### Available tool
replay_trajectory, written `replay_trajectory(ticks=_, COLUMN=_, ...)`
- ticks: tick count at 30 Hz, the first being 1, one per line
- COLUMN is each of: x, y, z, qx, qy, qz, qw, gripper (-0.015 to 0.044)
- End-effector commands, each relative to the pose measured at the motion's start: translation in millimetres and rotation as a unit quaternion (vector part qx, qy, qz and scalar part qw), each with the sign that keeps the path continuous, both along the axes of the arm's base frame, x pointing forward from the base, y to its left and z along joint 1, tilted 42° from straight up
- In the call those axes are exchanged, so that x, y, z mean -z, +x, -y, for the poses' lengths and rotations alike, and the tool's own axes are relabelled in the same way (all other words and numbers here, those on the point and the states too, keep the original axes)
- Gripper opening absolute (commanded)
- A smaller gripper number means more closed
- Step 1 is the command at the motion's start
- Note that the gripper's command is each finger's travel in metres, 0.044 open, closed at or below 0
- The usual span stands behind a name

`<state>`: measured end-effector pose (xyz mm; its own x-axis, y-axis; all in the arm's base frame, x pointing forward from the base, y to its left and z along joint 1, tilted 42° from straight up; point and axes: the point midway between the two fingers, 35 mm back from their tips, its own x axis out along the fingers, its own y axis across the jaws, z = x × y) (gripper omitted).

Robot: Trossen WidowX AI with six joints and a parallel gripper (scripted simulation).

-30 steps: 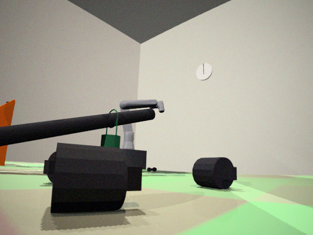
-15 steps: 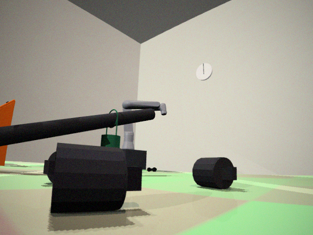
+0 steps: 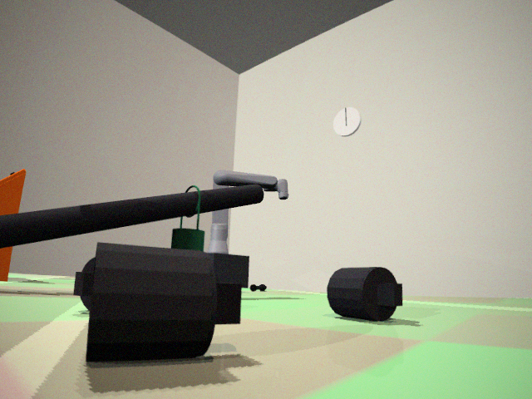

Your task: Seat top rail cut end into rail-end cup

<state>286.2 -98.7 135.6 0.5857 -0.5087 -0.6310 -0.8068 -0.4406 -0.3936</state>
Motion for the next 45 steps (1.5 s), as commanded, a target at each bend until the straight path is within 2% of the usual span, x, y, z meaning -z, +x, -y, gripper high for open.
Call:
replay_trajectory(ticks=1, x=0.6, y=3.1, z=-1.0, qx=0.009, qy=0.003, qz=0.009, qw=1.000, gripper=0.0000)
replay_trajectory(ticks=19, x=-0.3, y=14.0, z=-1.7, qx=0.053, qy=0.010, qz=0.049, qw=0.997, gripper=0.0000)
replay_trajectory(ticks=33, x=-0.5, y=12.9, z=-1.1, qx=0.053, qy=0.007, qz=0.046, qw=0.997, gripper=0.0000)
replay_trajectory(ticks=45, x=-0.4, y=13.1, z=-4.2, qx=0.053, qy=0.008, qz=0.046, qw=0.998, gripper=0.0315)
